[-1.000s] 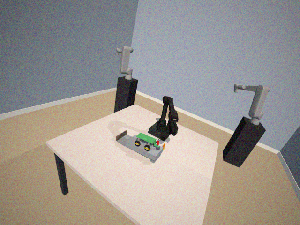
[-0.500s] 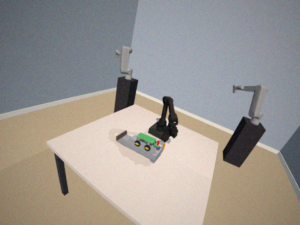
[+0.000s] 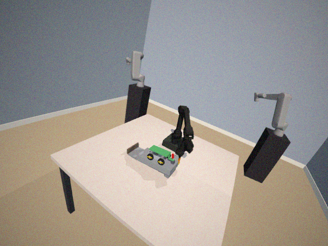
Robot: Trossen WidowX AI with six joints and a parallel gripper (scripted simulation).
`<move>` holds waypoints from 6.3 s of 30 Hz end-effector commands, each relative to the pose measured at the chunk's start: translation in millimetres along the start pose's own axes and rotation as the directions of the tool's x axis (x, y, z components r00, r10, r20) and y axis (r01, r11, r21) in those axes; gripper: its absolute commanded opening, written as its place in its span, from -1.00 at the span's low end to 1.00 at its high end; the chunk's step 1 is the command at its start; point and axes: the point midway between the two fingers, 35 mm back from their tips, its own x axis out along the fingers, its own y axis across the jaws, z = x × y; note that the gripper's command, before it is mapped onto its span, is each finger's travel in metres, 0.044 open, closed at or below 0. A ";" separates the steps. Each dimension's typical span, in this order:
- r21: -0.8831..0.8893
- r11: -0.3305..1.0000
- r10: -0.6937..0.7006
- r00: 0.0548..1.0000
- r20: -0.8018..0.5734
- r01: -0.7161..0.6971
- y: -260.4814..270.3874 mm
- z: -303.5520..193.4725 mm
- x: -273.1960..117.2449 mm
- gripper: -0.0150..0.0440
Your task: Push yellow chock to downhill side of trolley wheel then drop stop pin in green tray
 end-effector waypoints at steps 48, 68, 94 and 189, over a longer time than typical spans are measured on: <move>0.000 1.000 0.005 1.000 -0.004 -0.005 1.9 -1.3 48.9 -0.23; -0.003 1.000 0.014 1.000 -0.008 -0.014 3.8 -3.5 10.1 -0.49; -0.003 1.000 0.014 1.000 -0.008 -0.014 2.8 -3.1 -76.1 -0.49; 0.341 -0.940 0.014 1.000 -0.008 0.016 1.6 -1.0 -98.3 -0.49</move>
